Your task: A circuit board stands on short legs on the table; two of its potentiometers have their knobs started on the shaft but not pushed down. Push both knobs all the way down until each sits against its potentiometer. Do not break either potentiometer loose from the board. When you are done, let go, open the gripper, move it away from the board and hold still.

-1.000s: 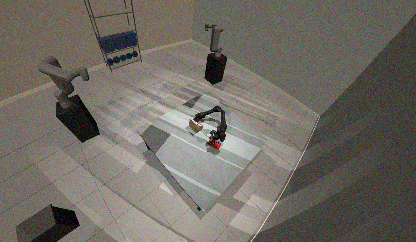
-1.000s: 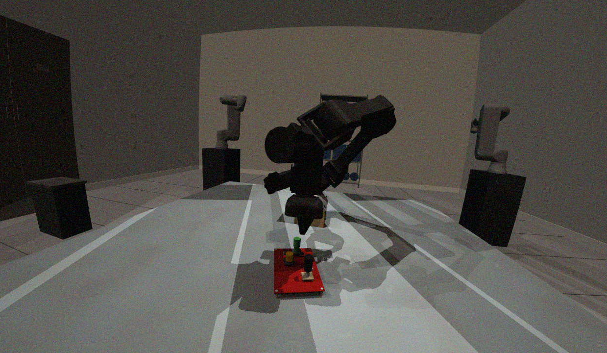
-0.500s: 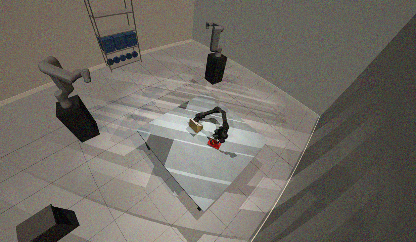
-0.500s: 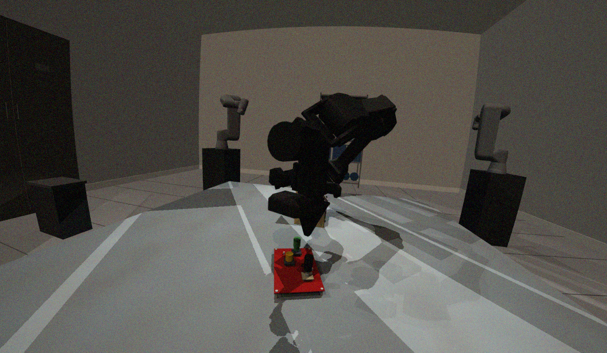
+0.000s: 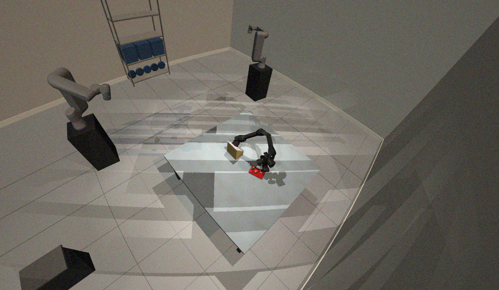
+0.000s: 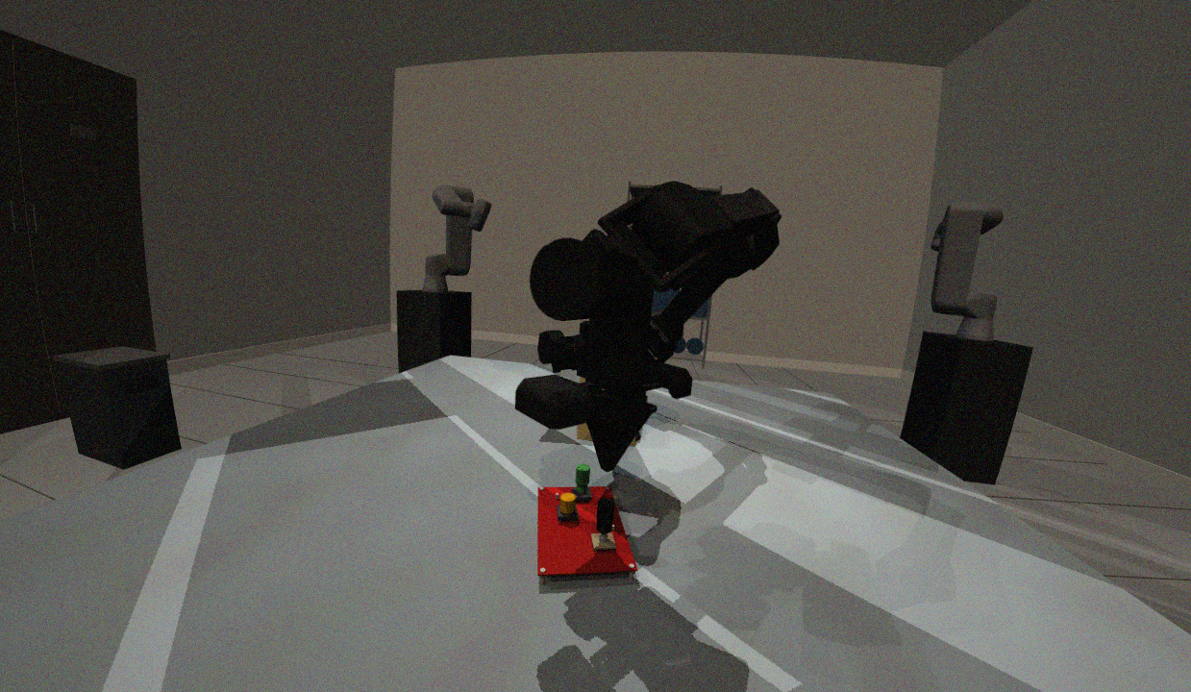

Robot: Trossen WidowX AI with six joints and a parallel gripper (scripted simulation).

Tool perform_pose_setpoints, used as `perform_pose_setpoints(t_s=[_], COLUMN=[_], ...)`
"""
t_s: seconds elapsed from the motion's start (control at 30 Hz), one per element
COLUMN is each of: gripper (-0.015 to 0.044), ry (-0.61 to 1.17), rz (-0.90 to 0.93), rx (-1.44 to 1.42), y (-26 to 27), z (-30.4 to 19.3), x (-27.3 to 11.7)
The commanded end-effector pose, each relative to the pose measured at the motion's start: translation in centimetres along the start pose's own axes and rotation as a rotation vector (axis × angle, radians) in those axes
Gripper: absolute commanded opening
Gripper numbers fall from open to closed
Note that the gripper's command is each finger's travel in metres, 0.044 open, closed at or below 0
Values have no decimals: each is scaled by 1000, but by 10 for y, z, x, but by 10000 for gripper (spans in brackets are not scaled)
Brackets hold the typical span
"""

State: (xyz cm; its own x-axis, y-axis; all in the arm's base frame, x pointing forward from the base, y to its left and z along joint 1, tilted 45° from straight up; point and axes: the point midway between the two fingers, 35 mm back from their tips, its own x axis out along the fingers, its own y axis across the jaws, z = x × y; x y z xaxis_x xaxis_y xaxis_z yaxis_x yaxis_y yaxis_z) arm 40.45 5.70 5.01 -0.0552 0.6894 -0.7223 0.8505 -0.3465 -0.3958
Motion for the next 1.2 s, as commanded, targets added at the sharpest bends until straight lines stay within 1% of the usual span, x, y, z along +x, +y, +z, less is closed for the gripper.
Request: perform_pose_setpoints(t_s=[0.0, 0.23, 0.63, 1.17], gripper=[0, 0, 0, 0], ry=[0, 0, 1, 1], rz=[-14, -14, -14, -14], rx=[10, 10, 10, 10], y=[-3, -3, -4, -4], z=[-1, -1, -1, -1], x=[14, 17, 35, 36])
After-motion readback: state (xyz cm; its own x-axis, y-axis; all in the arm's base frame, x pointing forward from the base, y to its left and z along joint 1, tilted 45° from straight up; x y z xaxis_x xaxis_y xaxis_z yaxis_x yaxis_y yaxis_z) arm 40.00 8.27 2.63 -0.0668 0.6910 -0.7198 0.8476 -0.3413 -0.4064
